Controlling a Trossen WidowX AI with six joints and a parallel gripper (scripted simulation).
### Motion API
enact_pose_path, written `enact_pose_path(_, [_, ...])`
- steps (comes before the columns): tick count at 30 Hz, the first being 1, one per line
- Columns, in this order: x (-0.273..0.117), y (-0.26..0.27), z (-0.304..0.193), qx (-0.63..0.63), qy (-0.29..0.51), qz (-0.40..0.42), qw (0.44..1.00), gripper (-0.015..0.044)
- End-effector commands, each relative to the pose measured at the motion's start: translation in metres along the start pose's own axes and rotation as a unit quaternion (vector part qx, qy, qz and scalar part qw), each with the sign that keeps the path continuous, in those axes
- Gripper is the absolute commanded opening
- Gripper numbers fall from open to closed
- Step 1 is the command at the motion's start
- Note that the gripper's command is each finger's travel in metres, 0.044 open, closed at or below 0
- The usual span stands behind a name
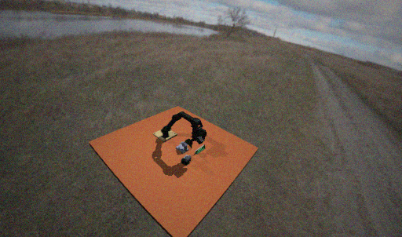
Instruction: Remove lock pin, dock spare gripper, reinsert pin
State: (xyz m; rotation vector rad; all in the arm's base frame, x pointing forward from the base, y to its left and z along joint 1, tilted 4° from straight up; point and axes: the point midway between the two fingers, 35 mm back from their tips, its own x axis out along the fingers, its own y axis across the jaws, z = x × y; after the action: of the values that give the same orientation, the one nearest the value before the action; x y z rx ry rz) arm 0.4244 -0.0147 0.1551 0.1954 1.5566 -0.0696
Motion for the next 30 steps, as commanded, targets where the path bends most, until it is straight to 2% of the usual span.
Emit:
enact_pose_path(1, [0.016,-0.070,0.009,0.452,0.001,-0.037,0.891,0.0440])
enact_pose_path(7, [0.017,-0.091,0.008,0.585,-0.007,-0.045,0.810,0.0440])
enact_pose_path(30, [0.024,-0.088,0.006,0.586,-0.007,-0.045,0.809,0.0440])
